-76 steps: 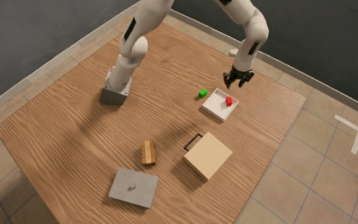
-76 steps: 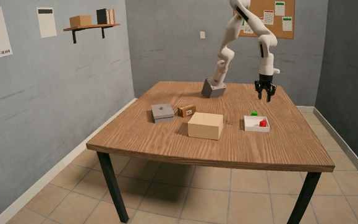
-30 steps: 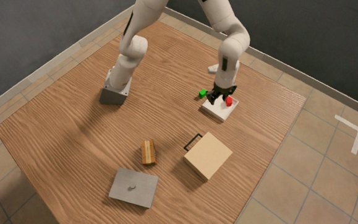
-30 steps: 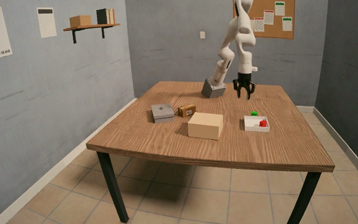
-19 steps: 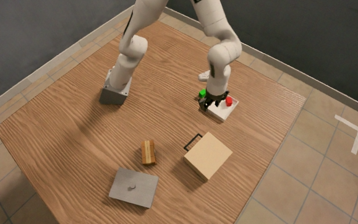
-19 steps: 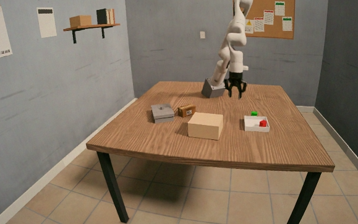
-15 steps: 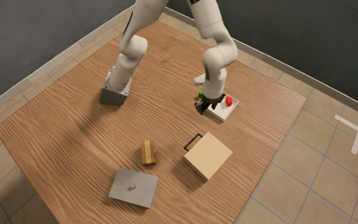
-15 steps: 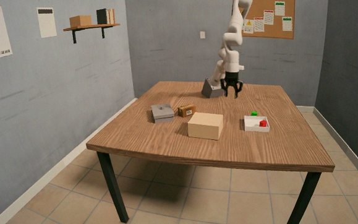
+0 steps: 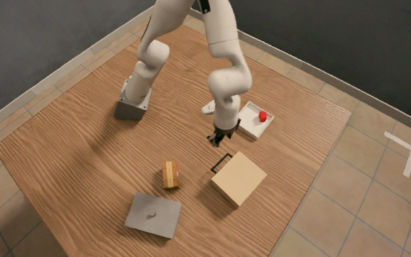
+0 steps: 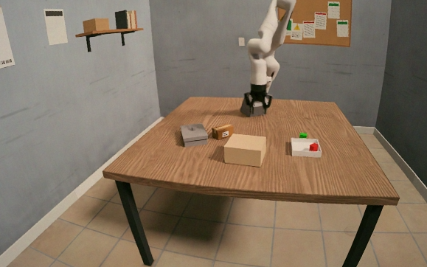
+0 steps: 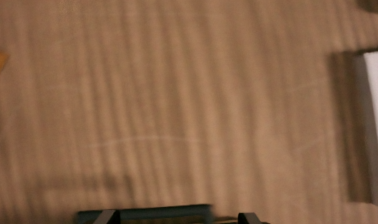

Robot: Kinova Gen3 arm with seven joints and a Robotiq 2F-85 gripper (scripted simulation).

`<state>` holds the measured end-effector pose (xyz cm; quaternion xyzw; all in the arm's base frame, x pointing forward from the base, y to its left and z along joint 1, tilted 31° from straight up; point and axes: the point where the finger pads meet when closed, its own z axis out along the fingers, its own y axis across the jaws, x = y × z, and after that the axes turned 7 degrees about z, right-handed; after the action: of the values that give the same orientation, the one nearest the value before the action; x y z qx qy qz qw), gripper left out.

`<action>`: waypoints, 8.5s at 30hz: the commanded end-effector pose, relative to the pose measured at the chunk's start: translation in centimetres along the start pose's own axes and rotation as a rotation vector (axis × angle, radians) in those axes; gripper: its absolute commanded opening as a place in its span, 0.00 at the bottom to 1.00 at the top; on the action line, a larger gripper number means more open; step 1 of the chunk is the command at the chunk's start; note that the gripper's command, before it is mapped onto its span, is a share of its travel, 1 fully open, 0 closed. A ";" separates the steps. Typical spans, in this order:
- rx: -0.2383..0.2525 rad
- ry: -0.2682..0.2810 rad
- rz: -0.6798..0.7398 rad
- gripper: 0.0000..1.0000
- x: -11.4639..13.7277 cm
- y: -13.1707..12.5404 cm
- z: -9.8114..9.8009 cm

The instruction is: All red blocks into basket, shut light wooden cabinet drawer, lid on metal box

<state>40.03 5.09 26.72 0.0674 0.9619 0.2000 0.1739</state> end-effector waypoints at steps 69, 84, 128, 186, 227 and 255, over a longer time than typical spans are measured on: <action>-0.002 -0.002 -0.643 0.61 -6.2 -35.5 0.4; -0.002 -0.002 -0.643 0.48 -6.2 -35.5 0.4; -0.008 0.002 -0.643 0.48 -5.9 -35.3 2.3; -0.008 0.001 -0.643 0.48 -5.9 -35.2 9.3; -0.003 -0.003 -0.644 0.48 -6.3 -35.0 9.2; -0.003 -0.003 -0.644 0.48 -6.5 -35.1 9.2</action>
<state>47.02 -24.74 6.36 -0.2382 0.9336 0.1385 0.2292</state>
